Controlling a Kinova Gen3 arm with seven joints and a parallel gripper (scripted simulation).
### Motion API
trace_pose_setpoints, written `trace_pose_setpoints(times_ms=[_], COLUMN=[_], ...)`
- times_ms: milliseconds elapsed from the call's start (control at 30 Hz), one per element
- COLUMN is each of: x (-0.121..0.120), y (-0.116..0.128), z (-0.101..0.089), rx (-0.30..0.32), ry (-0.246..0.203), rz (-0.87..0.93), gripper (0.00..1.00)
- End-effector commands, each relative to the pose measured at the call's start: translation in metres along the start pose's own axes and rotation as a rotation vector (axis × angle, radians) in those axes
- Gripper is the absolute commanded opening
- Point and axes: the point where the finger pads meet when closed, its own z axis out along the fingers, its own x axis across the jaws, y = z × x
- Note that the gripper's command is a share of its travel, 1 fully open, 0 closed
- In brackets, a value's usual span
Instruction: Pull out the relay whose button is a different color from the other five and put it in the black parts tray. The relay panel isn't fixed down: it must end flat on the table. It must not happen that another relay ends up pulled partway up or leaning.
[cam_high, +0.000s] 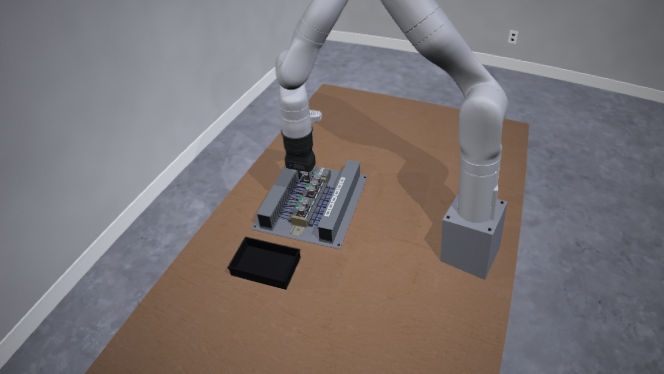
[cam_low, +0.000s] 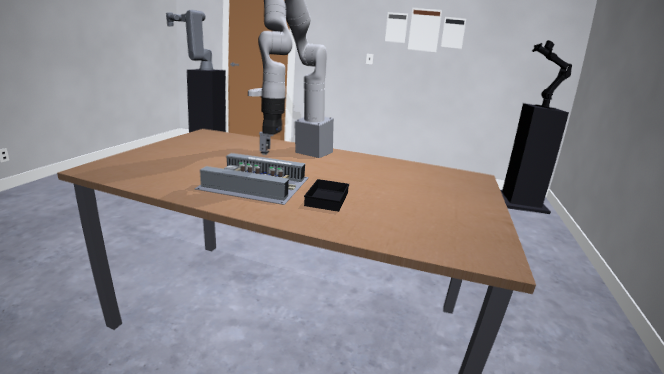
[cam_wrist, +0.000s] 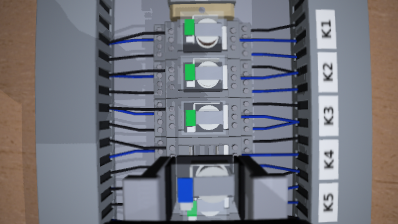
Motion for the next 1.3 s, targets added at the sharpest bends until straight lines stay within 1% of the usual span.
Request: trace_pose_setpoints(times_ms=[0, 500, 633, 800, 1000, 1067, 1267], x=[-0.001, -0.001, -0.003, -0.005, -0.009, -0.009, -0.014], y=[0.000, 0.004, 0.011, 0.025, 0.049, 0.049, 0.080], z=[-0.001, -0.001, -0.001, -0.001, -0.001, -0.001, -0.001], rx=[0.000, 0.000, 0.000, 0.000, 0.000, 0.000, 0.000], ry=[-0.002, -0.002, -0.002, -0.002, -0.002, -0.002, -0.002], rz=[0.000, 0.000, 0.000, 0.000, 0.000, 0.000, 0.000], gripper=[0.00, 0.00, 0.00, 0.00, 0.00, 0.00, 0.00])
